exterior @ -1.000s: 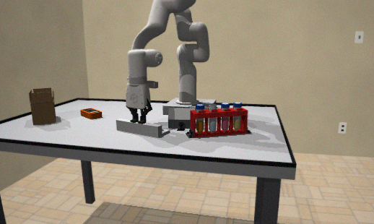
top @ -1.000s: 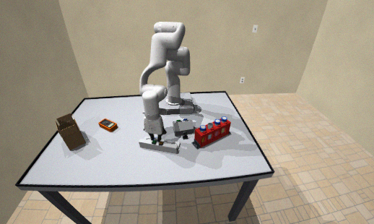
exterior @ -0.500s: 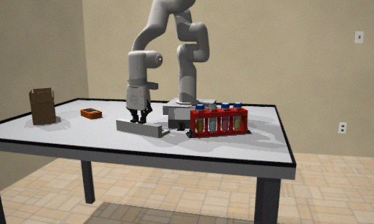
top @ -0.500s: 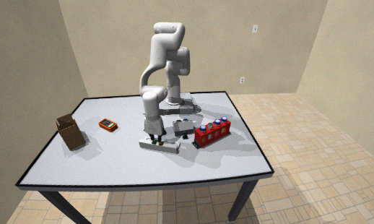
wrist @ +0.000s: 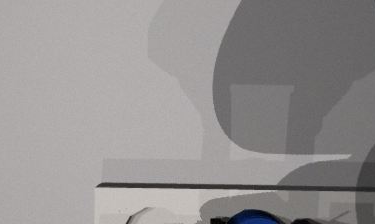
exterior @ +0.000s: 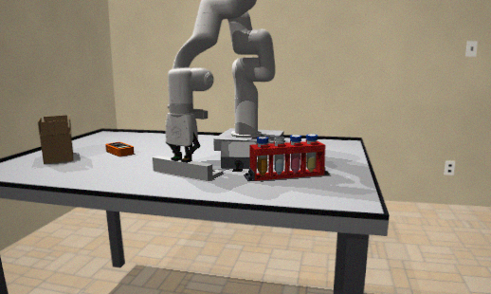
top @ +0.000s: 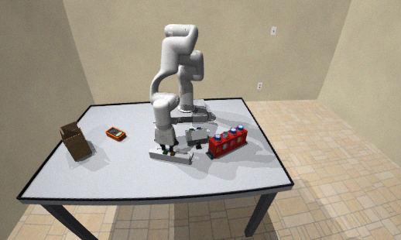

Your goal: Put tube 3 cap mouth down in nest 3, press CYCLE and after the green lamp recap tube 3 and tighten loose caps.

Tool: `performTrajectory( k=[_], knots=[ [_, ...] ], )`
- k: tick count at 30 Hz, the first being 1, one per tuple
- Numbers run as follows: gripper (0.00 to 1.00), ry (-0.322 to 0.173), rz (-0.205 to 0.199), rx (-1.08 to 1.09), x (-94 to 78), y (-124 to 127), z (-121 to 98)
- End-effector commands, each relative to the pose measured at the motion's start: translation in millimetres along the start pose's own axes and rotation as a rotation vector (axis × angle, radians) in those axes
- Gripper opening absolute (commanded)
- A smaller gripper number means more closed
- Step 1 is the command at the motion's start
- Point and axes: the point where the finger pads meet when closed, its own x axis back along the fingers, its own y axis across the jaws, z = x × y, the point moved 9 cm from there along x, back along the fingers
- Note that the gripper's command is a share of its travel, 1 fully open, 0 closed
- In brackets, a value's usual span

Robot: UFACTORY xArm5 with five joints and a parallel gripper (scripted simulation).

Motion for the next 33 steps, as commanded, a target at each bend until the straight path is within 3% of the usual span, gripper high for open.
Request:
performTrajectory(
  k=[1,13,28,30,33],
  knots=[
    [0.46,-0.004,-0.01,0.0,1.1,-0.9,-1.2],
    [0.46,-0.004,-0.01,0.0,1.1,-0.9,-1.2],
    [0.46,-0.005,-0.01,0.0,76.3,-1.7,-1.2],
    [0.46,-0.005,-0.01,0.0,76.3,-1.7,-1.2],
    [0.46,-0.005,-0.01,0.0,91.4,-1.9,-1.2]
  ],
)
